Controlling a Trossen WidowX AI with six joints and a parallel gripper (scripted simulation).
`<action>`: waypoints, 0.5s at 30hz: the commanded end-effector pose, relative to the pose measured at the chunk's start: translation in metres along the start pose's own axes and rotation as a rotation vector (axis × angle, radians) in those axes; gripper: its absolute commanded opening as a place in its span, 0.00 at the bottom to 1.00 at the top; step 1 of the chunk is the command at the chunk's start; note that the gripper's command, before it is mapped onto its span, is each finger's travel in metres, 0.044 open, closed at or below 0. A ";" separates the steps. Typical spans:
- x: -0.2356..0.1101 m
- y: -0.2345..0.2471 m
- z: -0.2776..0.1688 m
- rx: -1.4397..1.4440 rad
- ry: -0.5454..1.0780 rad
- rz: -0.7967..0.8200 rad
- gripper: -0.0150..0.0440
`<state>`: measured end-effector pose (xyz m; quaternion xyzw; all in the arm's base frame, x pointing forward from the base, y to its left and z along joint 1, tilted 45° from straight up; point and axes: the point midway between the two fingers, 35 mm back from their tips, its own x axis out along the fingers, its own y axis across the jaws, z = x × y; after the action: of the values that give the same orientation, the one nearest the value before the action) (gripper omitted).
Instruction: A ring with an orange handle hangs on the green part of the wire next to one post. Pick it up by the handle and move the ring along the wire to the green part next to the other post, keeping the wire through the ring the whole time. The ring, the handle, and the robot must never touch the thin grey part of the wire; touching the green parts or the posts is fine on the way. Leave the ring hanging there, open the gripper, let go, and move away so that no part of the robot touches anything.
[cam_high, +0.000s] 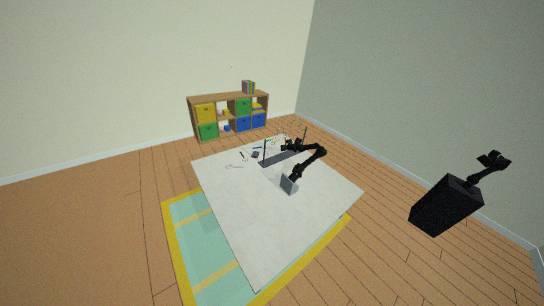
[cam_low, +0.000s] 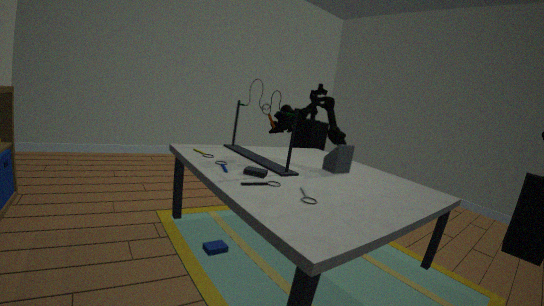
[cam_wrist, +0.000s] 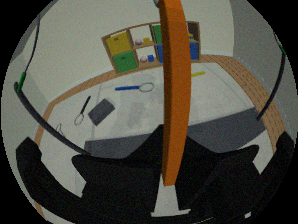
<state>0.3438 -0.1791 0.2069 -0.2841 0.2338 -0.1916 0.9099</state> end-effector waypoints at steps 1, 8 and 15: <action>-0.002 0.013 -0.002 0.057 0.012 0.033 0.00; -0.006 0.036 0.001 0.187 0.028 0.106 0.00; -0.013 0.061 0.008 0.332 0.046 0.187 0.00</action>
<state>0.3491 -0.1358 0.1833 -0.1391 0.2440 -0.1598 0.9464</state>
